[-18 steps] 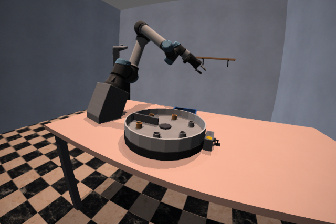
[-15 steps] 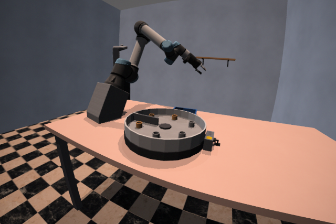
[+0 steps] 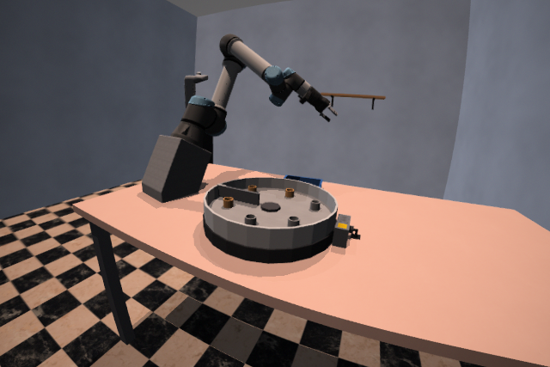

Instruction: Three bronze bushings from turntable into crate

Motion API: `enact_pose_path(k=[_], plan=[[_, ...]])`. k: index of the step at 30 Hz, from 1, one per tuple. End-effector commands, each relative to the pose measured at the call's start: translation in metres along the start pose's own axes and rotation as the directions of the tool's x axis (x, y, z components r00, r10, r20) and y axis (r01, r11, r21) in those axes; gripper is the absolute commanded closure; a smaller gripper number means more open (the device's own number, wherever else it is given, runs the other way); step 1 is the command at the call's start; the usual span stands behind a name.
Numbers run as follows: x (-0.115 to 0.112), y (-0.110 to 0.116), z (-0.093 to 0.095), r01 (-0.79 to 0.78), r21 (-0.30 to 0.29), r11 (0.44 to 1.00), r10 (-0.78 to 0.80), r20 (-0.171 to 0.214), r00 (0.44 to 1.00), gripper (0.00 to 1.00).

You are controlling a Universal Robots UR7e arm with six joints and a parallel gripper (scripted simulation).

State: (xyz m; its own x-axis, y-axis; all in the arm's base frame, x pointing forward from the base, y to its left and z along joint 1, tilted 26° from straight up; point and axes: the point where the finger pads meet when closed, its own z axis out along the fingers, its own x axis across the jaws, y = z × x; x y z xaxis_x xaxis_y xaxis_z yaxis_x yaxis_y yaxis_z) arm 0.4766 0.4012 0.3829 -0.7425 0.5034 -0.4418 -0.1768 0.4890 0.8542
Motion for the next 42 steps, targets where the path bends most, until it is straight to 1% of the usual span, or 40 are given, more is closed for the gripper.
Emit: enact_pose_path(k=[1,4,16,21,33,38,42], plan=[[-0.007,-0.016,-0.013,0.000,-0.001,1.000,0.000,0.001,1.000,0.00],[-0.016,-0.041,-0.033,0.000,-0.001,1.000,0.000,0.001,1.000,0.00],[-0.016,-0.041,-0.033,0.000,-0.001,1.000,0.000,0.001,1.000,0.00],[-0.031,-0.083,-0.066,0.000,-0.001,1.000,0.000,0.002,1.000,0.00],[-0.031,-0.083,-0.066,0.000,-0.001,1.000,0.000,0.002,1.000,0.00],[-0.046,-0.124,-0.099,0.000,-0.001,1.000,0.000,0.002,1.000,0.00],[-0.046,-0.124,-0.099,0.000,-0.001,1.000,0.000,0.002,1.000,0.00]])
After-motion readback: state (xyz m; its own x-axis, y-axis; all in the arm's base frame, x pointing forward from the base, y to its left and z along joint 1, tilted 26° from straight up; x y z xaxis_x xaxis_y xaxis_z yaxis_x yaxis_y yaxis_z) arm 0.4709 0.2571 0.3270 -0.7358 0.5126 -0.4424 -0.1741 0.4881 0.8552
